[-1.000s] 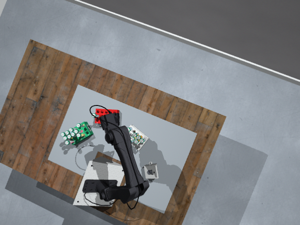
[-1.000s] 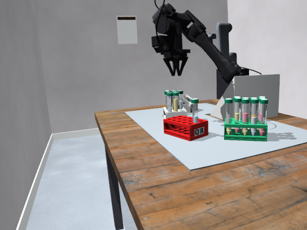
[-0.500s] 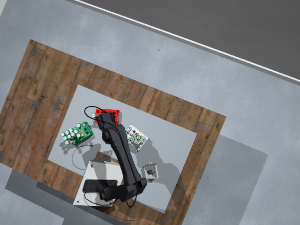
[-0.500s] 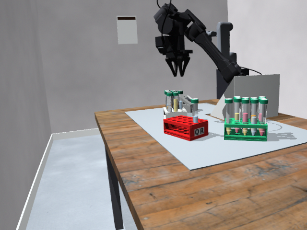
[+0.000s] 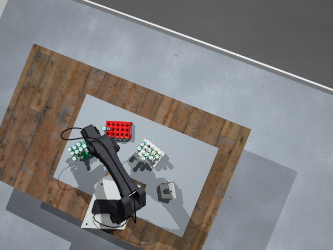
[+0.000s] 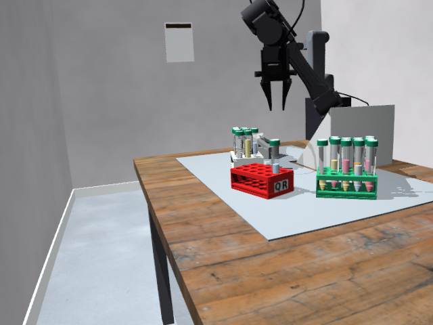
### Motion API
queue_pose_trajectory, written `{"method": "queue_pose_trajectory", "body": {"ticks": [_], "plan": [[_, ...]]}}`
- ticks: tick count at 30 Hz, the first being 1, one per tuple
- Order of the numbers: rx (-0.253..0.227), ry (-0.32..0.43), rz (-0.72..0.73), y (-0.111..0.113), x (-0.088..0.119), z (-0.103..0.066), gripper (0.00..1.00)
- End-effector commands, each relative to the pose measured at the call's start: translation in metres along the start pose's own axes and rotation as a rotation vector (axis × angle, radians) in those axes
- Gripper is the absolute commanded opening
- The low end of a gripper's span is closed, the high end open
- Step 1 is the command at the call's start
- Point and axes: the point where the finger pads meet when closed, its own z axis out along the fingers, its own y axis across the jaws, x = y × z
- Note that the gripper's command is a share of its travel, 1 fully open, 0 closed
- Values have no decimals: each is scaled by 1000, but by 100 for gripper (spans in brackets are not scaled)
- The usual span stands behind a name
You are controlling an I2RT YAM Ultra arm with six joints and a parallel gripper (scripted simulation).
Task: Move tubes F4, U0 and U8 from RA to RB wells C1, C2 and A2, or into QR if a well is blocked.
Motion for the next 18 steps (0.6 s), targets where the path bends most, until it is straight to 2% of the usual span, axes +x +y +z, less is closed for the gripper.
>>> {"method": "queue_pose_trajectory", "body": {"ticks": [1,4,6,18], "plan": [[0,-62,-132,22,-28,-10,30],[3,-62,-232,24,-30,-10,30],[11,-92,-279,19,-27,-19,30],[25,-90,-611,18,-27,-19,30]]}}
